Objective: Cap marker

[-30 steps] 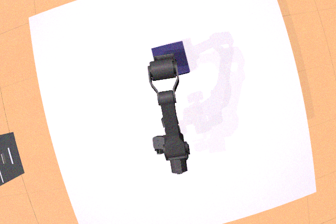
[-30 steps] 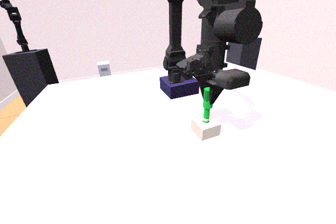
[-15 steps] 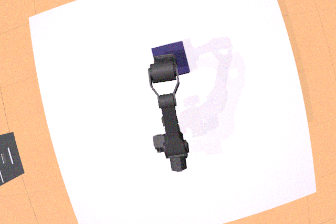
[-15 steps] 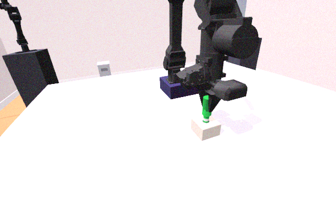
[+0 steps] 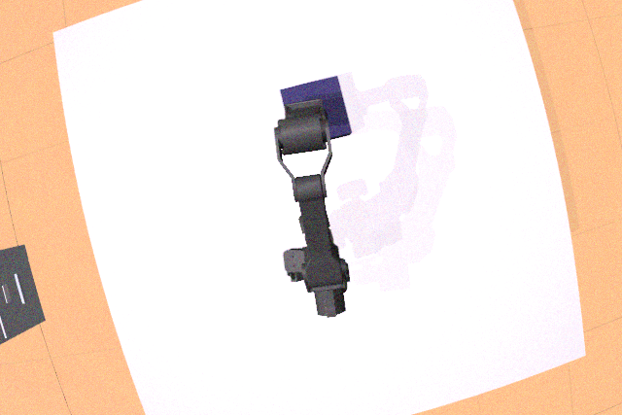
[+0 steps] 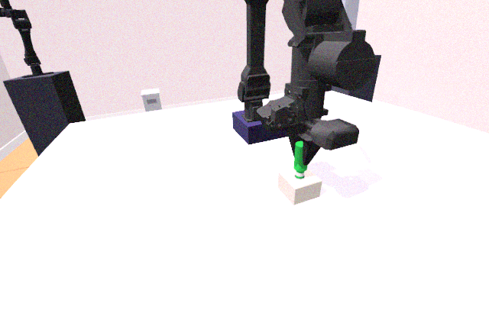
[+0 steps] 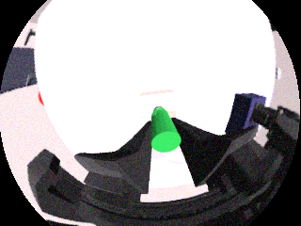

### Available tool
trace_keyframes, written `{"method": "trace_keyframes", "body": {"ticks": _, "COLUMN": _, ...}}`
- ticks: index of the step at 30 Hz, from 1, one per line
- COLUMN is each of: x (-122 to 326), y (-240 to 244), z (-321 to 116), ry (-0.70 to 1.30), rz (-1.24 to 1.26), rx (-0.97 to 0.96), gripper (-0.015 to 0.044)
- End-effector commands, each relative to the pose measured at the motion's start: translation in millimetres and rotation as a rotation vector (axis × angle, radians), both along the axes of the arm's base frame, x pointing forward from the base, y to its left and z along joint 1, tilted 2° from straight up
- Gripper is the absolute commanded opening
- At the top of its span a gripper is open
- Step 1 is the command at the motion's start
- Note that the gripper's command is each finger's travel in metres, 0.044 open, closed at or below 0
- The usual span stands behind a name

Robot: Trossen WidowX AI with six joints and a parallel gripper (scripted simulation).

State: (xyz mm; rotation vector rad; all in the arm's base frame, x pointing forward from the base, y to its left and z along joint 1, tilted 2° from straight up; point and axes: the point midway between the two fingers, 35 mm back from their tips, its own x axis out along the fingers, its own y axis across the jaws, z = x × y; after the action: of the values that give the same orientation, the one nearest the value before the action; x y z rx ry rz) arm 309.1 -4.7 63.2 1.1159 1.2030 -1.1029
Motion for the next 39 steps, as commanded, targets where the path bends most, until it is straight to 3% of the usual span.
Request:
{"method": "trace_keyframes", "body": {"ticks": 1, "x": 0.2, "y": 0.0, "z": 0.2, "ry": -0.001, "rz": 0.000, "rx": 0.000, "gripper": 0.0157}}
{"method": "trace_keyframes", "body": {"ticks": 12, "x": 0.2, "y": 0.0, "z": 0.2, "ry": -0.001, "rz": 0.000, "rx": 0.000, "gripper": 0.0440}}
{"method": "trace_keyframes", "body": {"ticks": 19, "x": -3.0, "y": 2.3, "z": 72.6, "ry": -0.001, "rz": 0.000, "rx": 0.000, "gripper": 0.0440}}
{"method": "trace_keyframes", "body": {"ticks": 25, "x": -3.4, "y": 2.4, "z": 75.0, "ry": 0.000, "rz": 0.000, "rx": 0.000, "gripper": 0.0440}}
{"method": "trace_keyframes", "body": {"ticks": 28, "x": -3.4, "y": 2.4, "z": 74.2, "ry": 0.004, "rz": 0.141, "rx": -0.007, "gripper": 0.0361}}
{"method": "trace_keyframes", "body": {"ticks": 39, "x": -3.1, "y": 2.1, "z": 68.2, "ry": 0.040, "rz": 1.207, "rx": -0.058, "gripper": 0.0072}}
